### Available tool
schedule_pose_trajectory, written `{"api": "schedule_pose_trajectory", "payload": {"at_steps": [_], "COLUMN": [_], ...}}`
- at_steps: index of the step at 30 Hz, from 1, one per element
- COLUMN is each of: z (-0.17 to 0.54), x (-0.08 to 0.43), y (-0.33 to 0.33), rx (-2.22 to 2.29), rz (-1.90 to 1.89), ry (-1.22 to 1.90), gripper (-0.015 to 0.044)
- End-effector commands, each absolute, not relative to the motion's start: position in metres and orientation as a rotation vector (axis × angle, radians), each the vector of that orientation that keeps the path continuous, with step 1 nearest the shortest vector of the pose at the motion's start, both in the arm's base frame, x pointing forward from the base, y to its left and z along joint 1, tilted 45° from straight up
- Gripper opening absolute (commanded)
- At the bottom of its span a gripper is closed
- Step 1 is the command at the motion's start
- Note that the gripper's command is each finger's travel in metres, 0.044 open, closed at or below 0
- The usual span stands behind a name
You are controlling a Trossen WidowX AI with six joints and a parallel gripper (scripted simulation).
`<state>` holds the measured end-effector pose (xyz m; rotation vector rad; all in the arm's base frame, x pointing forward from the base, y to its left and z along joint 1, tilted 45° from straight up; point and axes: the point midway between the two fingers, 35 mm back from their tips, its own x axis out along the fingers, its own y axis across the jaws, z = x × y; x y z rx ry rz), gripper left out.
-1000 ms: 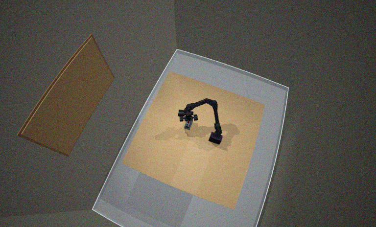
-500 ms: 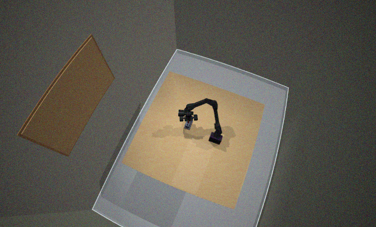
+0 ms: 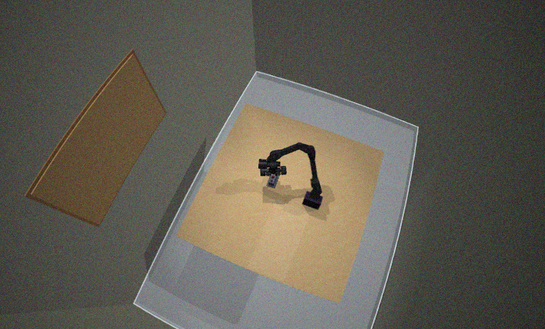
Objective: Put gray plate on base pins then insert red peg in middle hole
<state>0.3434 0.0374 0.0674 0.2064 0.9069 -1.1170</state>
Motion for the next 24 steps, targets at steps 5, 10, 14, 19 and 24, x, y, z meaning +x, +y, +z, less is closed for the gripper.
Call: {"api": "schedule_pose_trajectory", "payload": {"at_steps": [5,10,14,19,24], "z": [0.07,0.074,0.076,0.08,0.084], "x": [0.343,0.341,0.341,0.34,0.339], "y": [0.041,0.044,0.047,0.05,0.053], "rx": [0.195,0.193,0.193,0.193,0.193], "rz": [-1.12,-1.12,-1.12,-1.12,-1.12], "ry": [0.91,0.911,0.911,0.911,0.912], "gripper": [0.015,0.015,0.015,0.015,0.015]}}
